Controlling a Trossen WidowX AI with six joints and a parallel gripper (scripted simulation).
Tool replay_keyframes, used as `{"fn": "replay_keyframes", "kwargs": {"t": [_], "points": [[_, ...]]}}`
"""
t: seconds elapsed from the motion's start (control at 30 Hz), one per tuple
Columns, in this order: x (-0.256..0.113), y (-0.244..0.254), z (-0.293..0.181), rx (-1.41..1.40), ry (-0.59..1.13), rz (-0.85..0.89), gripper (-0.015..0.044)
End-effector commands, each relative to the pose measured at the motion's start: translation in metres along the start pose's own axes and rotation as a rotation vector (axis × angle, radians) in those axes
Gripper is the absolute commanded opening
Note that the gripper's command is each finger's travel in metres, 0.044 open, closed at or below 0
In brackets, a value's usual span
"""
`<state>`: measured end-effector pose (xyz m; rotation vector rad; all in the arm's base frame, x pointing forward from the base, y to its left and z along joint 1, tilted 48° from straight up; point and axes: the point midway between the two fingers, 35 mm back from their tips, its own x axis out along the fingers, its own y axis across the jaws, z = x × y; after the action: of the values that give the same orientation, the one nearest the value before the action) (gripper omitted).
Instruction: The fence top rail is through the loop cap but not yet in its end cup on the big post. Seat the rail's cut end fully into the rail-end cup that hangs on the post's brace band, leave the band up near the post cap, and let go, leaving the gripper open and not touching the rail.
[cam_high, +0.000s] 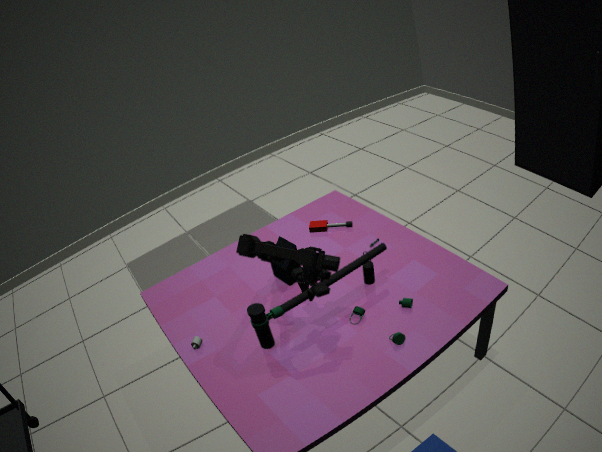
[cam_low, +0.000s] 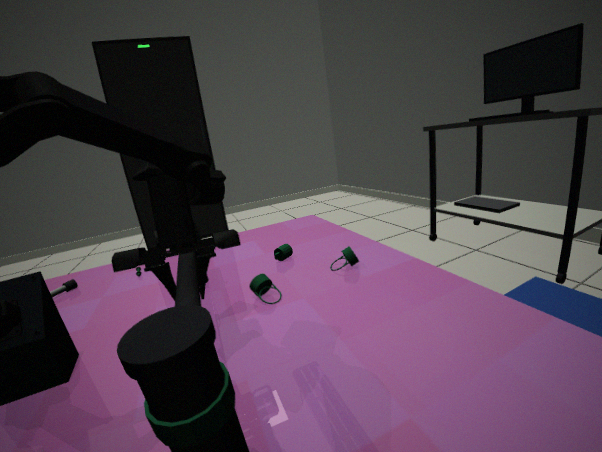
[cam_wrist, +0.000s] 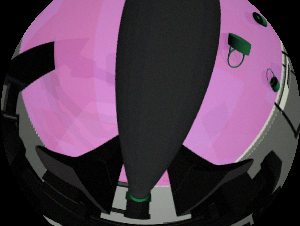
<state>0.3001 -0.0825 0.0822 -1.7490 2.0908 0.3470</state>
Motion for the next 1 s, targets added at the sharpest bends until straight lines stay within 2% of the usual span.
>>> {"fn": "replay_keyframes", "kwargs": {"t": [0.0, 0.97], "points": [[-0.0027, 0.0001, -0.0001, 0.003, 0.004, -0.005, 0.0000], [-0.0062, 0.0004, -0.0006, 0.003, 0.015, -0.005, 0.0000]]}}
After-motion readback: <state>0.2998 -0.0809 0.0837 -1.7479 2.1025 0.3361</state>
